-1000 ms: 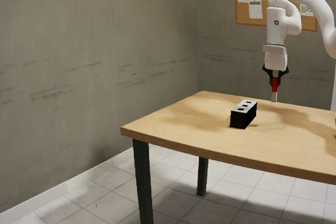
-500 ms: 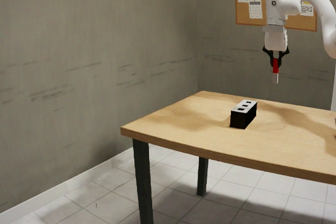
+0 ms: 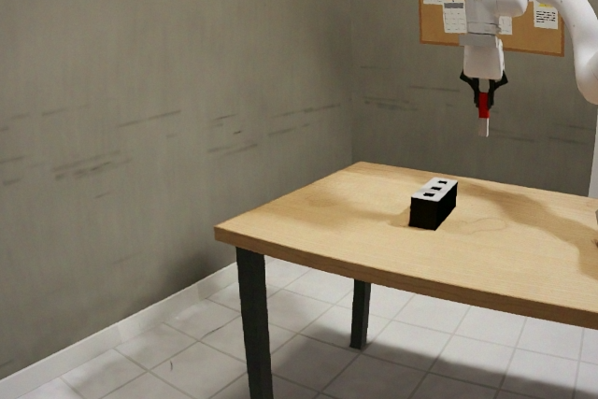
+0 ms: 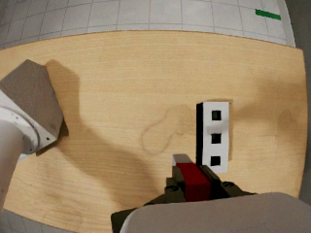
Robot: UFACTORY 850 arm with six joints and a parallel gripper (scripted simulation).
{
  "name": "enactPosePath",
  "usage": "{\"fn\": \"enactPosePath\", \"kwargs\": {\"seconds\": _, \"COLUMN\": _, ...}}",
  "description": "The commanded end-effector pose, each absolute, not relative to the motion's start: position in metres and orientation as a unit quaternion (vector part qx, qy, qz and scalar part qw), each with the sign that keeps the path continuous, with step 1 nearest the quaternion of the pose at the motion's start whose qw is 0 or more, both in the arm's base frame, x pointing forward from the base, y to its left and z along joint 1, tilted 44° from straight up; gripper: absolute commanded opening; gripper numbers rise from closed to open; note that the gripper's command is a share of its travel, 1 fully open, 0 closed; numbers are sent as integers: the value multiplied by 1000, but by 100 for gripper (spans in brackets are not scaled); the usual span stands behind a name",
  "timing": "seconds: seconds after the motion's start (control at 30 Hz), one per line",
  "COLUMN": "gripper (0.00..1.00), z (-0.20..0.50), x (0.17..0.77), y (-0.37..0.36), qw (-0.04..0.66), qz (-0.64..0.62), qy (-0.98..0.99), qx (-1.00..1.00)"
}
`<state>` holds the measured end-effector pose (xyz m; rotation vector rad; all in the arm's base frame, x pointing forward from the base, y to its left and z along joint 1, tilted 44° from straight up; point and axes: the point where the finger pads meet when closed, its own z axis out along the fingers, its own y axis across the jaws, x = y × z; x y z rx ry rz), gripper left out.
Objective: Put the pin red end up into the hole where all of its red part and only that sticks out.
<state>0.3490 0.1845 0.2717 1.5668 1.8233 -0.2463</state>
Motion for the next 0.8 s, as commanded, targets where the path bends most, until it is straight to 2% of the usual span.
{"fn": "enactPosePath", "kwargs": {"seconds": 0.0, "gripper": 0, "z": 308, "x": 409, "y": 180, "qw": 353, "qz": -95, "qy": 706, "qx": 607}}
{"fn": "enactPosePath", "kwargs": {"seconds": 0.4, "gripper": 0, "z": 316, "x": 422, "y": 179, "qw": 353, "qz": -95, "qy": 706, "qx": 607}}
{"fn": "enactPosePath", "kwargs": {"seconds": 0.43, "gripper": 0, "z": 338, "x": 456, "y": 174, "qw": 354, "qz": -94, "qy": 705, "qx": 607}}
{"fn": "enactPosePath", "kwargs": {"seconds": 0.77, "gripper": 0, "z": 338, "x": 456, "y": 174, "qw": 354, "qz": -94, "qy": 705, "qx": 607}}
